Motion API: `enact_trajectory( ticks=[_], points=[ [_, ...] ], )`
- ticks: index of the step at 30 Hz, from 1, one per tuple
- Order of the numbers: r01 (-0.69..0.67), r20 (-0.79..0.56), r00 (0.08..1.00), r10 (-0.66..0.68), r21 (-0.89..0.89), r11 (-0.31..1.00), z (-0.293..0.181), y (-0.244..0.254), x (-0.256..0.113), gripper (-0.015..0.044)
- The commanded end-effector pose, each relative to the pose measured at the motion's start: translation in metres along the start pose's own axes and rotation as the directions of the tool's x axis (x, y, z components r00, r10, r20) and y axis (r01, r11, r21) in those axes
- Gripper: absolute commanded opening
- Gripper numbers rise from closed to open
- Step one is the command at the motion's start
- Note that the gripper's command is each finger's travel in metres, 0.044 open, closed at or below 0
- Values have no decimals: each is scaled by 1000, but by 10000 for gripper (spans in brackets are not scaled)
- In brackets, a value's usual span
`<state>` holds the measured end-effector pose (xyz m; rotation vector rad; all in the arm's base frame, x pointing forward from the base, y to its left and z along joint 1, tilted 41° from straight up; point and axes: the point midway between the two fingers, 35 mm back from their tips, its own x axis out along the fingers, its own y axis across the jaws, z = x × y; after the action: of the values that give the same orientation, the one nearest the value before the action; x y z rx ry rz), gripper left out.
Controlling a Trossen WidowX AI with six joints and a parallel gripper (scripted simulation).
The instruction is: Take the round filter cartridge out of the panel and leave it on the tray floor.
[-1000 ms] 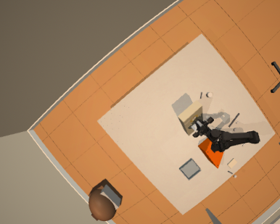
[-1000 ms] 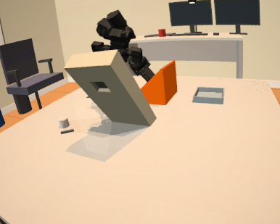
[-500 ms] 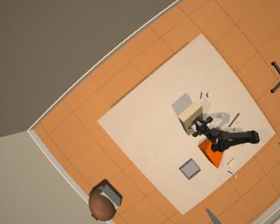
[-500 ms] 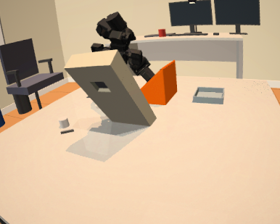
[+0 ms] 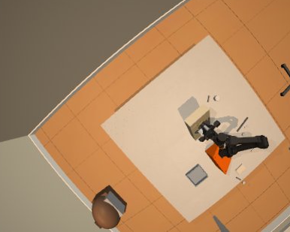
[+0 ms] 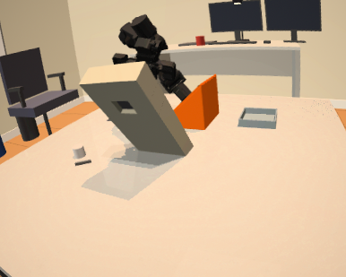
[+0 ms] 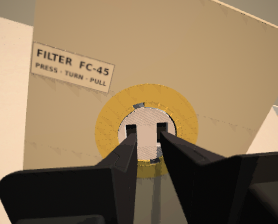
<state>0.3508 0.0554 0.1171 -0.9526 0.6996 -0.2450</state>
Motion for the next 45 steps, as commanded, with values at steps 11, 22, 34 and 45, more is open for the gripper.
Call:
enact_trajectory(
  ticks=[11, 22, 34, 45],
  points=[
    [-5, 1, 1000, 5, -7, 1000, 0, 1, 3, 88],
    [-5, 1, 1000, 5, -7, 1000, 0, 1, 7, 88],
    [-4, 2, 1000, 4, -7, 1000, 0, 1, 14, 88],
    [-4, 2, 1000, 4, -7, 1000, 0, 0, 18, 88]
  ],
)
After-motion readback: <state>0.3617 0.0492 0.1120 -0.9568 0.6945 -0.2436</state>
